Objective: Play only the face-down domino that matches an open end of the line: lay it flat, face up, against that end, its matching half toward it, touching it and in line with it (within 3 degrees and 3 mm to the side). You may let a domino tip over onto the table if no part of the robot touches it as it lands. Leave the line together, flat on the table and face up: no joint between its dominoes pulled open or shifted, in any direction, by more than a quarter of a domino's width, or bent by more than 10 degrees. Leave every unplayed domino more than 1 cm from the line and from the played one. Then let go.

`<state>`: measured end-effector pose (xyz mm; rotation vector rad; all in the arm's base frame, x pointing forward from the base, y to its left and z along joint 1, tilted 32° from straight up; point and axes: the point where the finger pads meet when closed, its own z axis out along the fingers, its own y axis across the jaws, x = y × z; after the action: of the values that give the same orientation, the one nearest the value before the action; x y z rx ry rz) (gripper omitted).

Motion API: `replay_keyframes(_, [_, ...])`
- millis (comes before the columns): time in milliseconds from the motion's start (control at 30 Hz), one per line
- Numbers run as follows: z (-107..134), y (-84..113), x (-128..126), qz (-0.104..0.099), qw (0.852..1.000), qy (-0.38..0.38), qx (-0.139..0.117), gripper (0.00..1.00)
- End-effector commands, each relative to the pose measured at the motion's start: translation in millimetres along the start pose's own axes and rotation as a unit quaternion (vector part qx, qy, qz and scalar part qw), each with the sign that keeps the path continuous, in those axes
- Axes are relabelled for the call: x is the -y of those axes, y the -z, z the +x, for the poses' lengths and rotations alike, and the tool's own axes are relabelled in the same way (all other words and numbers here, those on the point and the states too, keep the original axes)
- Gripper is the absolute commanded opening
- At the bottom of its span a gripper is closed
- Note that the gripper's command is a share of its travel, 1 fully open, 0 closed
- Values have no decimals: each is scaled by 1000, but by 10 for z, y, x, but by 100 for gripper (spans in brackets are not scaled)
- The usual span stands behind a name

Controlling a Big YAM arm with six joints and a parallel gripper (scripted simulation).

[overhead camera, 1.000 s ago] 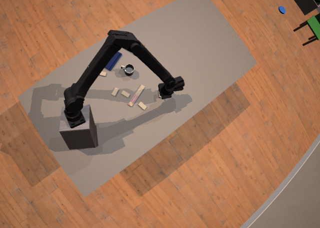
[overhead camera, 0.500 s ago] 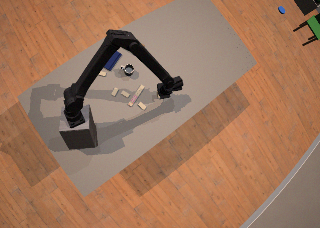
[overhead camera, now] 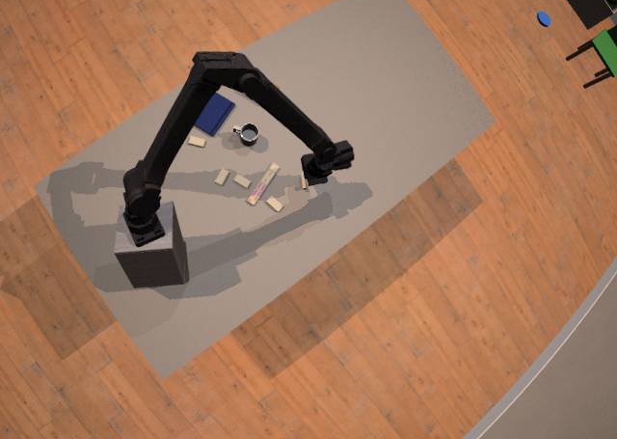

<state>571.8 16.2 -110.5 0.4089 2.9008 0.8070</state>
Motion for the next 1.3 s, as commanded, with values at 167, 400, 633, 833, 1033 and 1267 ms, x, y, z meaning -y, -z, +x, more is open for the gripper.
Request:
replay_keyframes(167, [-326, 655, -88, -8, 999, 15, 45, 0])
replay_keyframes(400, [-258, 686, -21, -8, 999, 15, 43, 0])
replay_keyframes(633, [-294, 819, 46, -9, 999, 18, 49, 0])
replay_keyframes(833, [-212, 671, 29, -7, 999, 15, 38, 0])
replay_keyframes(1033, [-265, 809, 75, -9, 999, 19, 47, 0])
replay_keyframes(1267, [-283, 854, 90, -9, 998, 20, 50, 0])
